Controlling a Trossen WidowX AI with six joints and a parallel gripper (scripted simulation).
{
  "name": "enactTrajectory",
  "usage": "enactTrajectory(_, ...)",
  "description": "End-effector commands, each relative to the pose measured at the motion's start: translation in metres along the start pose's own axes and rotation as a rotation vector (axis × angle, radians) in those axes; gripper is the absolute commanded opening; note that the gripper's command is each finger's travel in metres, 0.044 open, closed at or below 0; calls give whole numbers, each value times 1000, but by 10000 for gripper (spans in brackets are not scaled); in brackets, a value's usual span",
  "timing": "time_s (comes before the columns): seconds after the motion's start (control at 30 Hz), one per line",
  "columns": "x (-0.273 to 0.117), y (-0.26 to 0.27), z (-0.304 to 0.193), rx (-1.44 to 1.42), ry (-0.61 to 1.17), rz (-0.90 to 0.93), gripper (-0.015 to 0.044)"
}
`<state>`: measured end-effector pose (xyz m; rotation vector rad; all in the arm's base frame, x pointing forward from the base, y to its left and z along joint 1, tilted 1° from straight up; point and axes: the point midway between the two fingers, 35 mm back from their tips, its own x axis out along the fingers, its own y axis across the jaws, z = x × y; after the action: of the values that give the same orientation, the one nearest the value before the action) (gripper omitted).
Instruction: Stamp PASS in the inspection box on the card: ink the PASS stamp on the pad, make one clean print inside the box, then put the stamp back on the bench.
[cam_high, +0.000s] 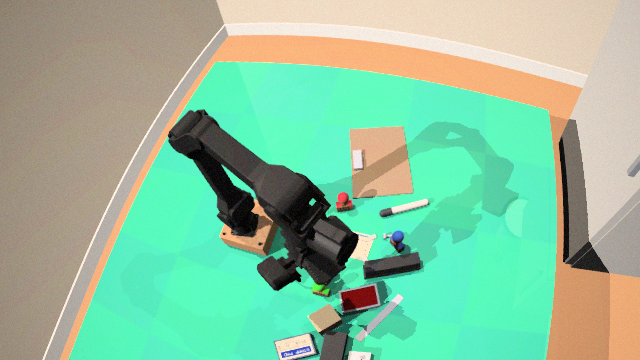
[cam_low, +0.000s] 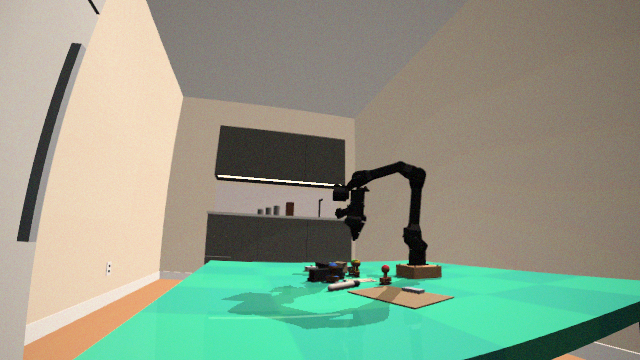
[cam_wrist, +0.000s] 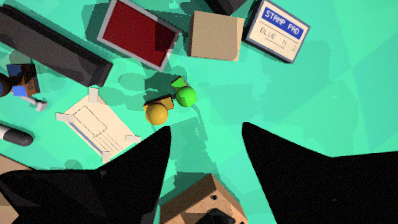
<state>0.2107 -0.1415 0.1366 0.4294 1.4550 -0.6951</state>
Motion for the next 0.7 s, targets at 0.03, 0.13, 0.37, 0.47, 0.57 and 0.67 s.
enactTrajectory(0.03, -3, 0, 2, -3, -9, -1, 252)
enactTrajectory(0.13, -3, 0, 2, -3, -9, -1, 252)
enactTrajectory(0.37, -1, 0, 0, 0, -2, 0, 252)
enactTrajectory(0.47, -1, 0, 0, 0, -2, 0, 252)
enactTrajectory(0.57, -1, 0, 0, 0, -2, 0, 252)
enactTrajectory(0.67, -1, 0, 0, 0, -2, 0, 252)
